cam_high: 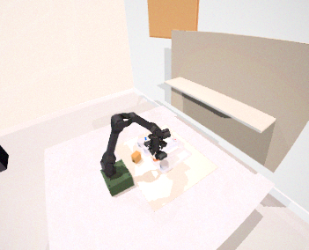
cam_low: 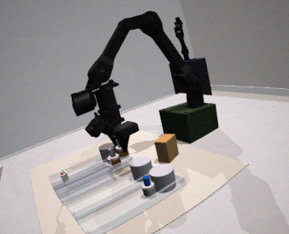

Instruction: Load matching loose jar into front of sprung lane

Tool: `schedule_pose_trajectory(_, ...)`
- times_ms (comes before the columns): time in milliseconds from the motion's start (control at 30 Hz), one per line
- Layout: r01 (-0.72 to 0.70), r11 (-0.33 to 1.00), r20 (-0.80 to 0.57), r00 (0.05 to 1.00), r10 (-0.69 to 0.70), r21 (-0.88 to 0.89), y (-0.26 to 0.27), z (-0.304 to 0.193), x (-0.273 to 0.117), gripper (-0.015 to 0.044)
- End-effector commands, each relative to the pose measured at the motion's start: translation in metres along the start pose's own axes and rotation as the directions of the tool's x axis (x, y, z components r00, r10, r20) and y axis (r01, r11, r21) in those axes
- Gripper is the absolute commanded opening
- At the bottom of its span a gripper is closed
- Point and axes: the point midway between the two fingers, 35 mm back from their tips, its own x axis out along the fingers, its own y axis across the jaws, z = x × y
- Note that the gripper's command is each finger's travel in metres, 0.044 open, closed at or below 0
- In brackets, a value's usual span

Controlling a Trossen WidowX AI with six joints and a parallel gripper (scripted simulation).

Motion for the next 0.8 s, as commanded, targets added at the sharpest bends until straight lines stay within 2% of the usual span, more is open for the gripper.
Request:
schedule_pose_trajectory(0, -0.002, 1.000, 0.035, 0.999, 0.001, 0.006, -0.0004, 0.0108, -0.0040, 0.0000)
schedule_pose_trajectory(767, -0.002, 1.000, 0.035, 0.999, 0.001, 0.006, -0.0004, 0.0139, -0.0042, 0.0000)
